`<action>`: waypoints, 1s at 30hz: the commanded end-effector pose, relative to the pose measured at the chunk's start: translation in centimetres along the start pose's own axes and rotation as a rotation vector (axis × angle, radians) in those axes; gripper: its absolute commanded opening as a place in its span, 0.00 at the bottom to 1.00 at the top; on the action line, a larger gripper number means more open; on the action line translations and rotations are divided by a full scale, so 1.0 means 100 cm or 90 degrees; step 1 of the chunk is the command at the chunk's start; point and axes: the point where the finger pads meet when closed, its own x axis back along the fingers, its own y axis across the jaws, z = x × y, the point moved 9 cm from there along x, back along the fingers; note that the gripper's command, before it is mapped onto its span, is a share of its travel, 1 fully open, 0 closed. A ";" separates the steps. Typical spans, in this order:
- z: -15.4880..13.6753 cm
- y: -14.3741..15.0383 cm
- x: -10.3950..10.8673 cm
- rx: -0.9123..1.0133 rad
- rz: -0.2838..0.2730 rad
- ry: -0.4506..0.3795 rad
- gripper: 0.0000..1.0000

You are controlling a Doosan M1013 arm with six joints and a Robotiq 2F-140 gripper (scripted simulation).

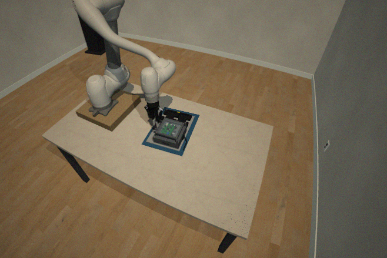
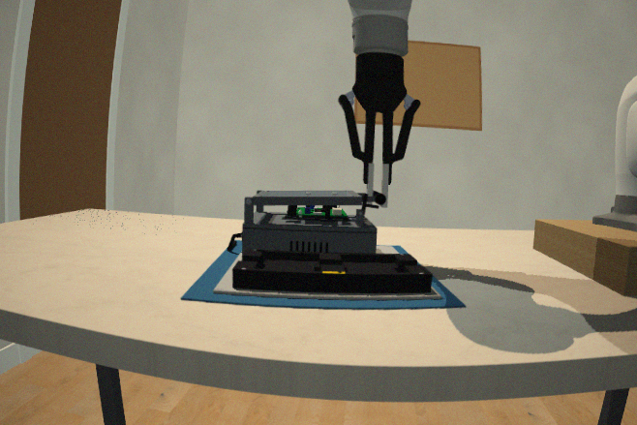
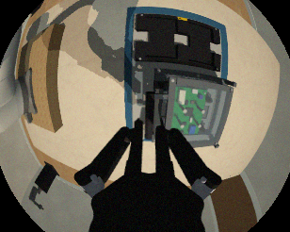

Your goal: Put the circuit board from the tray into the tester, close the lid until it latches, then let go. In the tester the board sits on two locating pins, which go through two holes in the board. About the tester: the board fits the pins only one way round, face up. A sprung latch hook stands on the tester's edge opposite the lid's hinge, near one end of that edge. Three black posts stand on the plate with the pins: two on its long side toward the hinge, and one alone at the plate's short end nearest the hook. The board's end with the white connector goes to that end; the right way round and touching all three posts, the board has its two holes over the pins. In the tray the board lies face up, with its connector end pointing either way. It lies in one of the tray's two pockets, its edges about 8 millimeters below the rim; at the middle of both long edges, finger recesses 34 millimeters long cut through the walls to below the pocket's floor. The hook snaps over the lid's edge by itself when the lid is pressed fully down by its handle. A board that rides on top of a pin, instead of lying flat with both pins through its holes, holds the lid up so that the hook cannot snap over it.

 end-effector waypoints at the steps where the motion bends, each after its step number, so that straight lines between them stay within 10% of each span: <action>1: 0.000 0.000 -0.001 0.000 0.000 0.000 0.00; 30: 0.000 0.000 -0.005 0.000 0.000 0.000 0.00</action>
